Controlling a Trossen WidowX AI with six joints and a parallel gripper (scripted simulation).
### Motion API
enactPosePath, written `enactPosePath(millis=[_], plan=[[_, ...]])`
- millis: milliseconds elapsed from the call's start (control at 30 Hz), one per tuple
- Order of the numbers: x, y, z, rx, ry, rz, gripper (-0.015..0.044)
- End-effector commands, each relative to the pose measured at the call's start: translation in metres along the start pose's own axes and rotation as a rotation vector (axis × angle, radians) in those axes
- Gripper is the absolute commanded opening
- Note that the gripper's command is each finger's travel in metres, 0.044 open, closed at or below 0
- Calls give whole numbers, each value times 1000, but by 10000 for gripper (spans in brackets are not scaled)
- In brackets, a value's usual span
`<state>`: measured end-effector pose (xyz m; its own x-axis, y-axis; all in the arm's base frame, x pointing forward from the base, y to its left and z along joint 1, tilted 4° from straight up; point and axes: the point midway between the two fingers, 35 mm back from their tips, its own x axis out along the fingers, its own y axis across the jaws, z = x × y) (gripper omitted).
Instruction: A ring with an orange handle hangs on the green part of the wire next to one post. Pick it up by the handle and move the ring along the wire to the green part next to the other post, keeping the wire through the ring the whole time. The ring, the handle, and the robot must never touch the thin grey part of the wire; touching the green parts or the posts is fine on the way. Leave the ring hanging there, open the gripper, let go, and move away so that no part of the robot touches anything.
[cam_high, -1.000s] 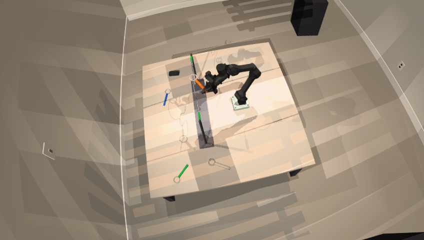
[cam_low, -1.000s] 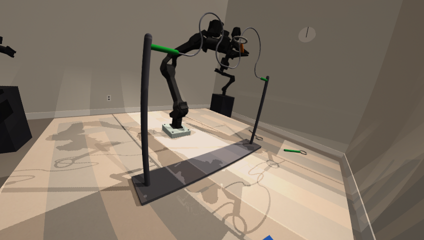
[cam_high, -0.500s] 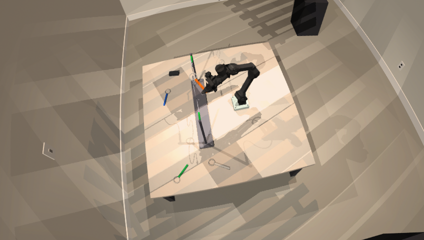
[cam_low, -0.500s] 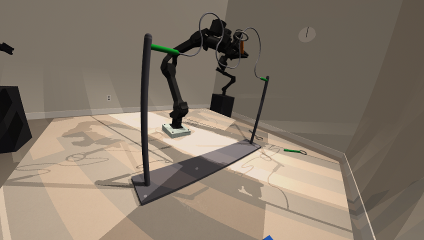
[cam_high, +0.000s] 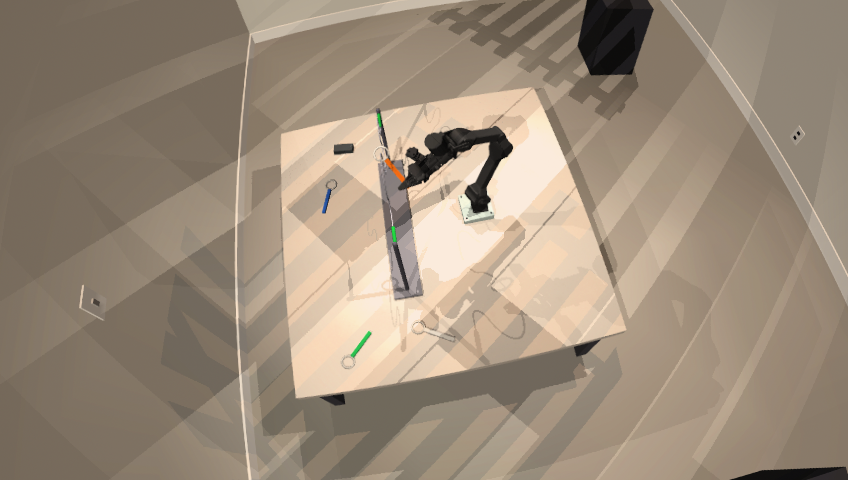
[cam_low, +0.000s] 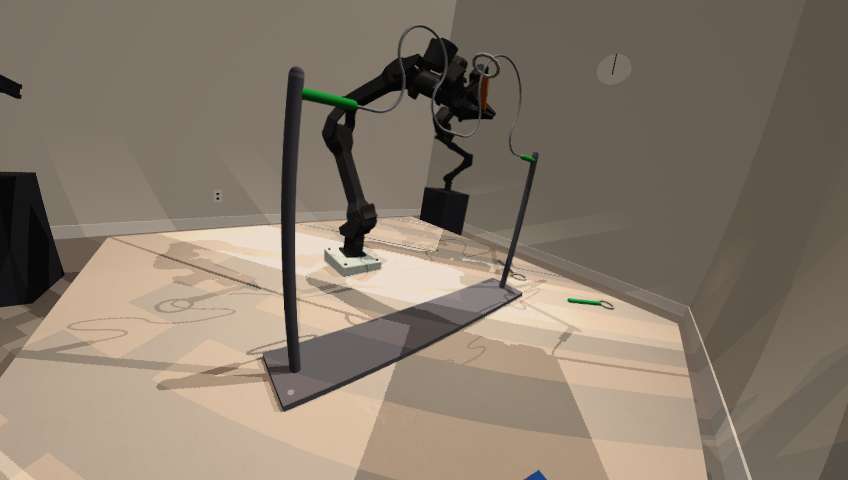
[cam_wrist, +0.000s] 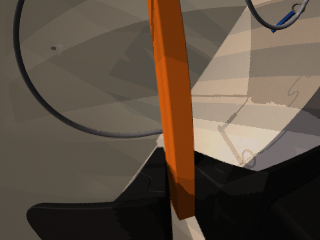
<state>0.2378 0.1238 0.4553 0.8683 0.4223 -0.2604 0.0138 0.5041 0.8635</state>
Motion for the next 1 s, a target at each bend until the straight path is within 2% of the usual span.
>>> enactPosePath(millis=[0,967], plan=[[1,0,1,-49,-9,-24,-150],[1,-13,3,-381,-52,-209,-150]])
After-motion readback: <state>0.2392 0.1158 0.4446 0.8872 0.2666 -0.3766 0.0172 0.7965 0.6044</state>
